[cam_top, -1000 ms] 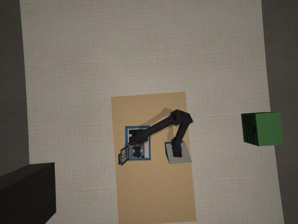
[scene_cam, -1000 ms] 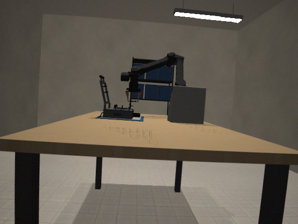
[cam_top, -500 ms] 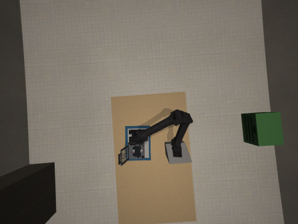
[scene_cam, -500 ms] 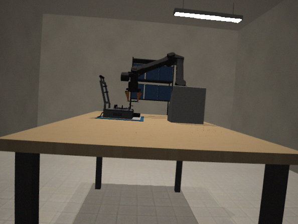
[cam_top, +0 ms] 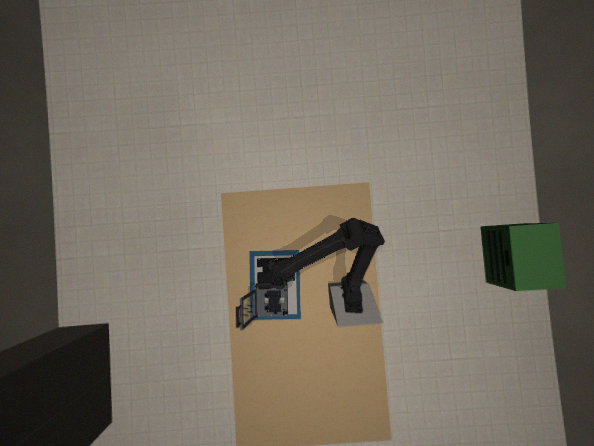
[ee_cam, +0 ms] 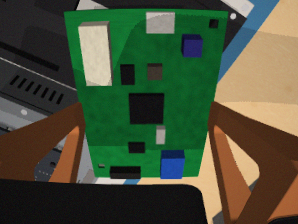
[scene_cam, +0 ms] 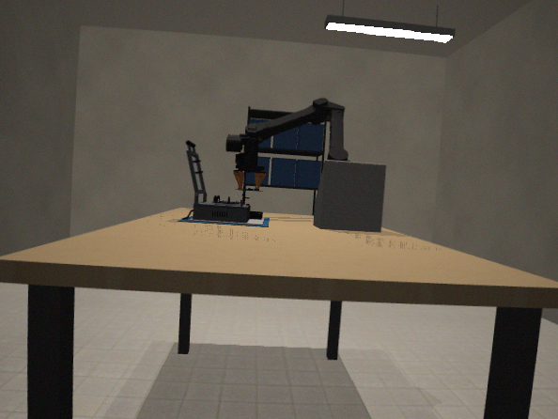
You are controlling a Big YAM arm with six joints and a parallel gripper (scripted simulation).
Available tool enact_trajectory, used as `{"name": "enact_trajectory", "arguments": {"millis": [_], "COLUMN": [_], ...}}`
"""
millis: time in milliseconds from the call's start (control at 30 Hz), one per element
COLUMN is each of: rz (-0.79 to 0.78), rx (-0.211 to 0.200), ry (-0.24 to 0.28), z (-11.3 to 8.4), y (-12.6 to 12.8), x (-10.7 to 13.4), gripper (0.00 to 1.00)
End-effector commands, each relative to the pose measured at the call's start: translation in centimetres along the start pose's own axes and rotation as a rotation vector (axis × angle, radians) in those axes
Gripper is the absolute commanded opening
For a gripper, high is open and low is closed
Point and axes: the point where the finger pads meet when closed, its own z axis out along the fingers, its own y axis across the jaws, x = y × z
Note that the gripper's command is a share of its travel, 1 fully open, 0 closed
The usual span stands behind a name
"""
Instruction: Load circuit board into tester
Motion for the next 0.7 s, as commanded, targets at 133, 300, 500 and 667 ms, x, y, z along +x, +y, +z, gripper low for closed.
{"name": "enact_trajectory", "arguments": {"millis": [133, 300, 500, 667], "rz": [-0.131, -0.236, -0.371, -0.442], "rx": [-0.042, -0.041, -0.040, -0.039], "ry": [-0.025, -0.027, -0.030, -0.031], "z": [-1.74, -1.74, -1.75, -1.75], "y": [1.19, 1.19, 1.20, 1.20], "x": [-1.07, -1.07, -1.07, -1.07], "gripper": [0.72, 0.72, 0.72, 0.72]}}
